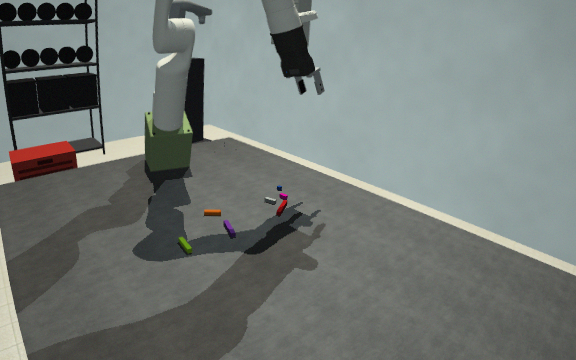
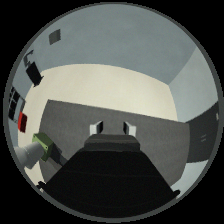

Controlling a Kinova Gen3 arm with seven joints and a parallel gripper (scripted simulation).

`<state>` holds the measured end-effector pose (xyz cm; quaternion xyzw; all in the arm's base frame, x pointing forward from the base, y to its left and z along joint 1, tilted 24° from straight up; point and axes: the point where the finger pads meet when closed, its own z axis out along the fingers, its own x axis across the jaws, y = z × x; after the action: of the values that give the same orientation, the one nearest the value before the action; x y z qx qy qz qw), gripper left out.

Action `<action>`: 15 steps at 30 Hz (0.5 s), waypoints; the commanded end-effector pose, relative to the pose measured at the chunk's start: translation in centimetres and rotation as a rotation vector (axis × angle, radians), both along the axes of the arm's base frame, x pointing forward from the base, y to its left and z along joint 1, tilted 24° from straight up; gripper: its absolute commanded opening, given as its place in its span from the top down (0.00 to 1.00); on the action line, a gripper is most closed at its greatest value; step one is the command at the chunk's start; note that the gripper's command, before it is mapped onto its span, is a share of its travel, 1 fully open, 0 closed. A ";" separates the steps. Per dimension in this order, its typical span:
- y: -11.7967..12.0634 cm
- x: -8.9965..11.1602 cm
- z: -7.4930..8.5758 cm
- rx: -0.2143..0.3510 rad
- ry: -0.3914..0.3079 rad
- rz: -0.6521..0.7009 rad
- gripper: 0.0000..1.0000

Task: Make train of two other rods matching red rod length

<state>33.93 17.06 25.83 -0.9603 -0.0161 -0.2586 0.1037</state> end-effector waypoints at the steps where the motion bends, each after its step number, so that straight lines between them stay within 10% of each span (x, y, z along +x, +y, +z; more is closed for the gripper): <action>1: -0.3 0.4 -0.8 0.006 0.008 -0.038 0.00; 15: -0.5 0.6 -1.6 0.010 0.016 -0.075 0.00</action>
<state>34.46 16.71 24.29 -0.9615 0.0188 -0.2558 0.0992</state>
